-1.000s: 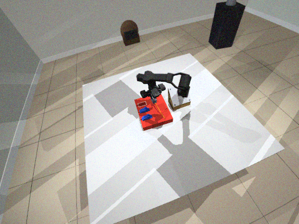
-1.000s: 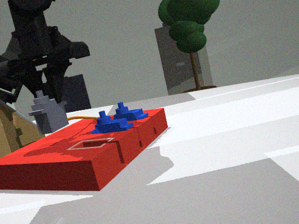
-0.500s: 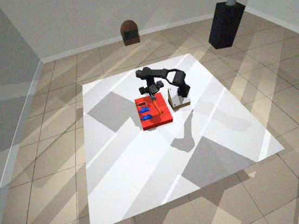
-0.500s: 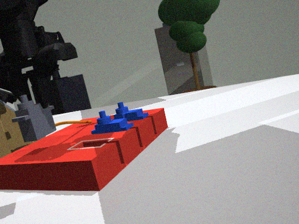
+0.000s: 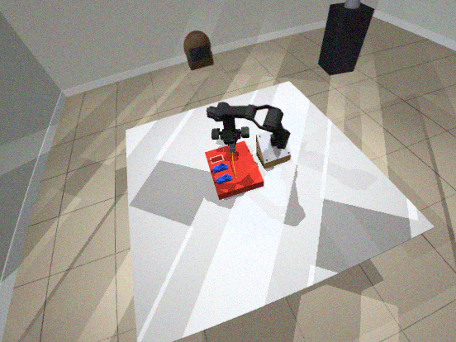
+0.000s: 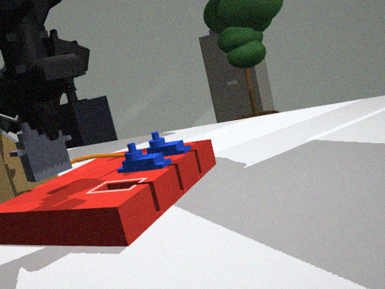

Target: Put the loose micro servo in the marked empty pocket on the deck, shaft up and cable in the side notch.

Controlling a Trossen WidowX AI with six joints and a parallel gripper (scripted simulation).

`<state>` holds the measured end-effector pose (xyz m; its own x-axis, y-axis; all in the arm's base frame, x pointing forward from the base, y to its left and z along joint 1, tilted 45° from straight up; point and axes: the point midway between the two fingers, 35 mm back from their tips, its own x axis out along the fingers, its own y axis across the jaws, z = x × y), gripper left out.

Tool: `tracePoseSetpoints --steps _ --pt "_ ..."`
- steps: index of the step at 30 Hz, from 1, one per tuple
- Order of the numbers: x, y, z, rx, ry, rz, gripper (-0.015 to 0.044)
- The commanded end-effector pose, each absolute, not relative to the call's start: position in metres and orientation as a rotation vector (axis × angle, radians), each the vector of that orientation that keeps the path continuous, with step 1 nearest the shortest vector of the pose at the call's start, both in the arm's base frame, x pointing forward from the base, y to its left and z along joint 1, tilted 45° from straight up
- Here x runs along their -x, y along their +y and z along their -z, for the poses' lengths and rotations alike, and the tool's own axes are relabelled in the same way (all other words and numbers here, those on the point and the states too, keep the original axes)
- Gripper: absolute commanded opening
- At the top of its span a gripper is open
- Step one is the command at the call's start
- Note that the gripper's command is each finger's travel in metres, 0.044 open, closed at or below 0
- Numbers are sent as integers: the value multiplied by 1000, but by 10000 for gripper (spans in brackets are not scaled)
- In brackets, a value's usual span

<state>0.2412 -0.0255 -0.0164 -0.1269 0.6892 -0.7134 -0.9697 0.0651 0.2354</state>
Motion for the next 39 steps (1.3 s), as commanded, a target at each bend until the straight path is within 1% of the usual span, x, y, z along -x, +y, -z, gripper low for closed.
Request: tracePoseSetpoints --steps 1,28,34,39 --pt "-241 -26 17 354 923 -1441 0" --pt "-241 -27 17 -341 1471 -871 0" --pt "-241 -27 17 -477 1555 -737 0" --pt "-243 -26 17 -482 1558 -733 0"
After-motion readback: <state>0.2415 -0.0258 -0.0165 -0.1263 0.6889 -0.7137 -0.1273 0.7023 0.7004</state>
